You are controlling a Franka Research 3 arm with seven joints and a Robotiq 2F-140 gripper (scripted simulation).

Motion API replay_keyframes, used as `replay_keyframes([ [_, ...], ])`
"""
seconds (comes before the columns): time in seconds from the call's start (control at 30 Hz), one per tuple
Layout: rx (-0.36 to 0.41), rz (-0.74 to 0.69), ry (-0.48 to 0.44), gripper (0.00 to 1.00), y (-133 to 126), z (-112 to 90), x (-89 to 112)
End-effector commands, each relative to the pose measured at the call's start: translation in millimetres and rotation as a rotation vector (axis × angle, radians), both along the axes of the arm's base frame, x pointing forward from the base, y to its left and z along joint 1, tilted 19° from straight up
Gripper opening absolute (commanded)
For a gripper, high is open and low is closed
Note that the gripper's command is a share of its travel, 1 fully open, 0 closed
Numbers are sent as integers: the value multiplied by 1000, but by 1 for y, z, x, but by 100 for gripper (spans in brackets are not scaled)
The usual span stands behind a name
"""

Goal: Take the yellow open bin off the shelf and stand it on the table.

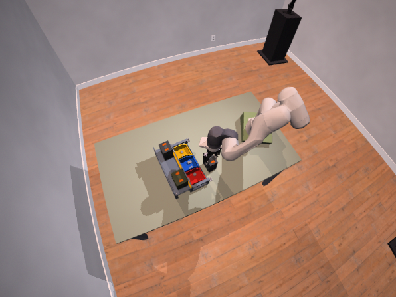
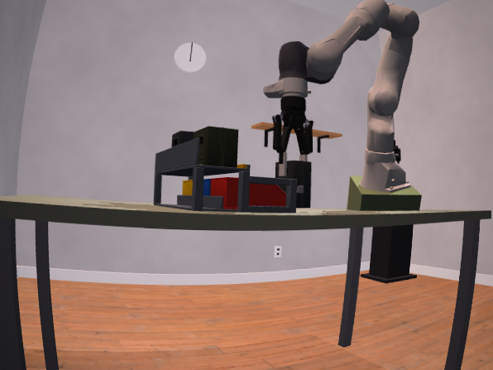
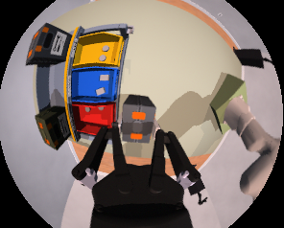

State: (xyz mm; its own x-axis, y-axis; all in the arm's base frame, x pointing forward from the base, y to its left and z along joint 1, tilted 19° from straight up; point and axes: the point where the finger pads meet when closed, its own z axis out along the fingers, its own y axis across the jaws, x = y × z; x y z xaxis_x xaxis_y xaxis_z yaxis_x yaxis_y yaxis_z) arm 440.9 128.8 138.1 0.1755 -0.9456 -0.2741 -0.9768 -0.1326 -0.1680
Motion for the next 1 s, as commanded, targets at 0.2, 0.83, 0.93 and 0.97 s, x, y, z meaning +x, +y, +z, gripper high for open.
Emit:
replay_keyframes([
  [0.2,2,-31,0,0,40,22,-5],
  [0.83,2,-31,0,0,50,29,-6],
  [0.93,2,-31,0,0,50,29,-6],
  [0.97,2,-31,0,0,50,29,-6],
])
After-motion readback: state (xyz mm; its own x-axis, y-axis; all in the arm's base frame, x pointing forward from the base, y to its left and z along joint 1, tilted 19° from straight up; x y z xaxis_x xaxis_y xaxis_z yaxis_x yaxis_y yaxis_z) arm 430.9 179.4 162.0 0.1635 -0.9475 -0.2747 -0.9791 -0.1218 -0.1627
